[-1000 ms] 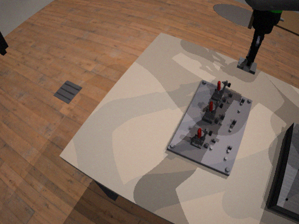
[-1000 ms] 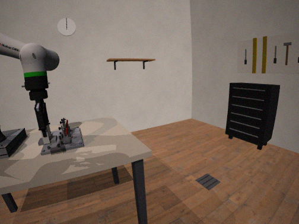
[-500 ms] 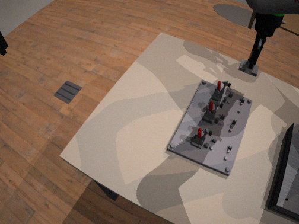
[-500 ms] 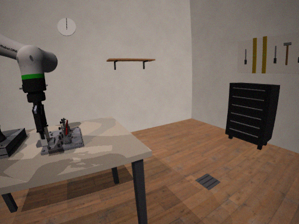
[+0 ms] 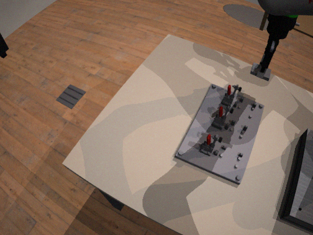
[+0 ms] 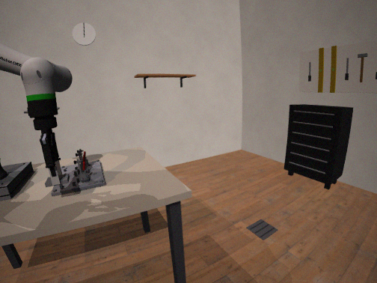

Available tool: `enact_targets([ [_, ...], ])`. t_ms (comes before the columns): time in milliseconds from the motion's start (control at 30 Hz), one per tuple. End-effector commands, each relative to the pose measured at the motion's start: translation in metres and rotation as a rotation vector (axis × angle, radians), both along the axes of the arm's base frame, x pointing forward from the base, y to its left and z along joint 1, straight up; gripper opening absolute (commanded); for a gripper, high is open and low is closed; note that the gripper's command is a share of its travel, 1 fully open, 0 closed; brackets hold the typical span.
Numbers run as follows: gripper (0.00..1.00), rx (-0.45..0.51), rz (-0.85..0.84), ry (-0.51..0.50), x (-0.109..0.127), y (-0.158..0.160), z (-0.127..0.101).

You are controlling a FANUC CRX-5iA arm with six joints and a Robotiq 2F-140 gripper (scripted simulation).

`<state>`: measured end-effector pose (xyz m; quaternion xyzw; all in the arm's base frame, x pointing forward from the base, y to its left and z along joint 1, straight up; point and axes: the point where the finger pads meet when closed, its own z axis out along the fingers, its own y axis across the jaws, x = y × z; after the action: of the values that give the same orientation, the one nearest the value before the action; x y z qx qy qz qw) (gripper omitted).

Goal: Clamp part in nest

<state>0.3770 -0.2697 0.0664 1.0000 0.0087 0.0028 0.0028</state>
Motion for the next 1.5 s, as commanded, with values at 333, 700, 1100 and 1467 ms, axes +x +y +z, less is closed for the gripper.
enact_targets([
  [333,0.0,0.0,0.0,0.0,0.0,0.0,0.0],
  [700,0.0,0.0,0.0,0.0,0.0,0.0,0.0],
  [1100,0.0,0.0,0.0,0.0,0.0,0.015,-0.001],
  [1467,0.0,0.0,0.0,0.0,0.0,0.049,-0.003],
])
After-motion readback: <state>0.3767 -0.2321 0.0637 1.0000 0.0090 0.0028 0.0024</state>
